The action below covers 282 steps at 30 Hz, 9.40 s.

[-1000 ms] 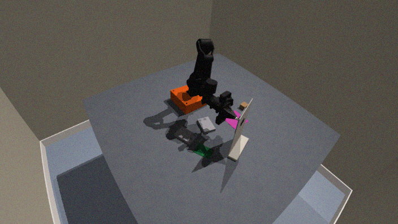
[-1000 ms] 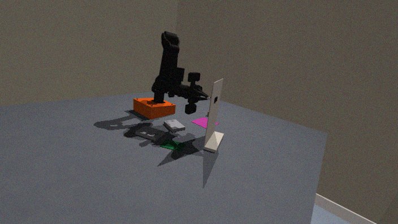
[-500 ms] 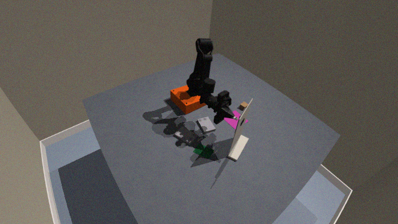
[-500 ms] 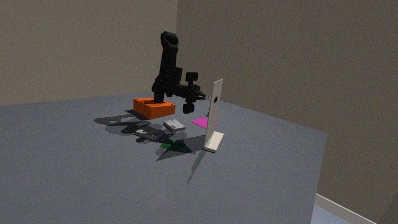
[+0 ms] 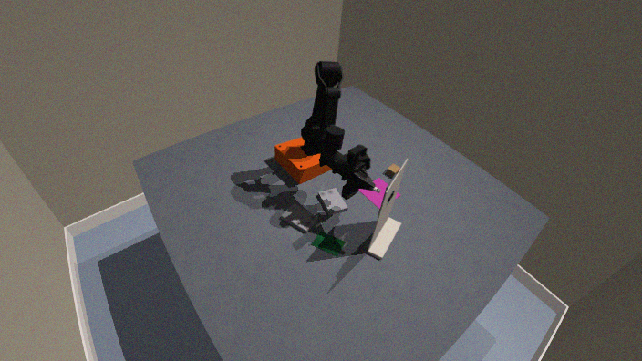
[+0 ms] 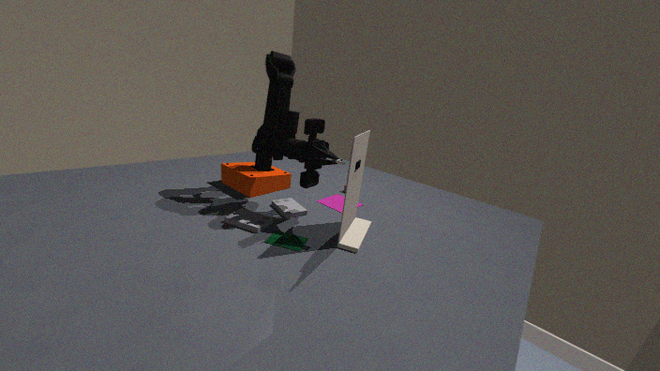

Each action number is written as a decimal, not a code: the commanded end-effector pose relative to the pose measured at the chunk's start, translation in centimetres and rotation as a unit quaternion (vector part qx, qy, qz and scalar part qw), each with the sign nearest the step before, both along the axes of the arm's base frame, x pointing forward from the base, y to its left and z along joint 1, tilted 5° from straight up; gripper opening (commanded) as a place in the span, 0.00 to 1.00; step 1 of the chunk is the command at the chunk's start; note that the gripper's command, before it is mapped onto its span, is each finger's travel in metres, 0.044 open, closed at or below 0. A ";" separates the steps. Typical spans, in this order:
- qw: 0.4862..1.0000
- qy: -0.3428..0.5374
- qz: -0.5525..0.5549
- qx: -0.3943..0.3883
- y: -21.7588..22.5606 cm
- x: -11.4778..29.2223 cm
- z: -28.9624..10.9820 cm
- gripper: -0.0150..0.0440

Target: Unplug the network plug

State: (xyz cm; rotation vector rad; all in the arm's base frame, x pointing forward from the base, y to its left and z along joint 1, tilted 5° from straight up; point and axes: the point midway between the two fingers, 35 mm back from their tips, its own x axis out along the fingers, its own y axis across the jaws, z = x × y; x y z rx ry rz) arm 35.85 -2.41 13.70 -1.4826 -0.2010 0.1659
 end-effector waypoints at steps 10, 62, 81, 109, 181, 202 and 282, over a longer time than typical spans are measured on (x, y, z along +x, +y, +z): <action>1.000 0.001 0.001 -0.002 -0.5 -0.8 -0.1 0.25; 1.000 0.001 0.000 -0.002 -2.2 -2.6 1.5 0.25; 1.000 0.002 0.001 -0.003 -2.4 -3.8 4.3 0.25; 0.996 0.086 0.033 0.018 1.4 -3.0 3.1 0.25; 0.879 0.418 0.158 -0.166 17.0 -9.3 -8.5 0.25; 0.879 0.418 0.159 -0.166 17.3 -9.2 -11.2 0.25; 0.879 0.416 0.161 -0.166 17.3 -9.9 -12.4 0.52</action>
